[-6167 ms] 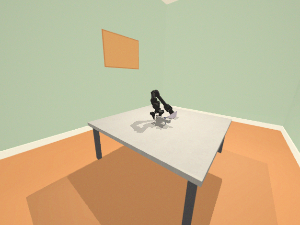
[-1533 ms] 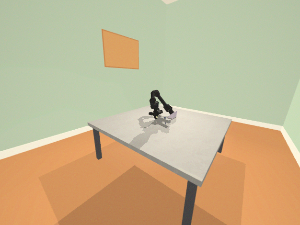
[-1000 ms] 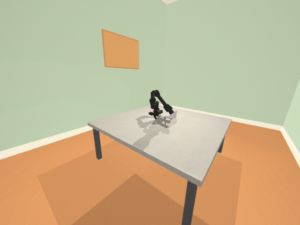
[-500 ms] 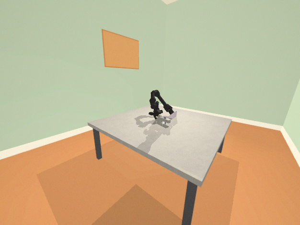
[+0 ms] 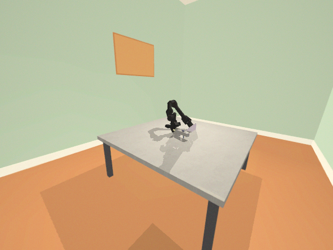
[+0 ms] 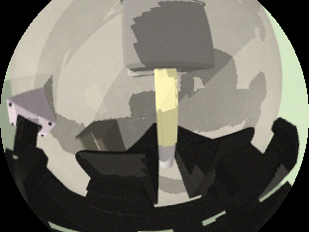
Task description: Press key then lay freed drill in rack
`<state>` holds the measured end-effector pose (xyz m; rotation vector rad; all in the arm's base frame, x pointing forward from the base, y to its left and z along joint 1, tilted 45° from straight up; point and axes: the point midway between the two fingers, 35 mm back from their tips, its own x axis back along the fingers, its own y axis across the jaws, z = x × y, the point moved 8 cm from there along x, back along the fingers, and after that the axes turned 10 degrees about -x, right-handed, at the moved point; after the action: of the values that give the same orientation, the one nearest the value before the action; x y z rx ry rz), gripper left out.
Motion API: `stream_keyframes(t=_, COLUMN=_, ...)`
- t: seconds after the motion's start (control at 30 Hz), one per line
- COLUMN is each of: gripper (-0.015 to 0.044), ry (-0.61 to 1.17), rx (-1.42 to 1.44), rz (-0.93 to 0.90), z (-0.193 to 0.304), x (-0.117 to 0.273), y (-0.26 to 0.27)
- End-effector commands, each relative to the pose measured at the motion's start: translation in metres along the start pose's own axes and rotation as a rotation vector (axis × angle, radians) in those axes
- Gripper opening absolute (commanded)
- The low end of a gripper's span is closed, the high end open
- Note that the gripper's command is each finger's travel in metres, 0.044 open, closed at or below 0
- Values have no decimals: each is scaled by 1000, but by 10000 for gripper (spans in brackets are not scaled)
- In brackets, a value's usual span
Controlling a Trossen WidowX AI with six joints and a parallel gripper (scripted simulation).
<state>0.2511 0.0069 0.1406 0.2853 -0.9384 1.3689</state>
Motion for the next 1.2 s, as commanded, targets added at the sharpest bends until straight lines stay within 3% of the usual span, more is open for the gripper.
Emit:
stream_keyframes(t=0.0, gripper=0, ry=-7, rx=-2, rz=1, z=0, x=2, y=0)
stream_keyframes(t=1.17, gripper=0, ry=-7, rx=-2, rz=1, z=0, x=2, y=0)
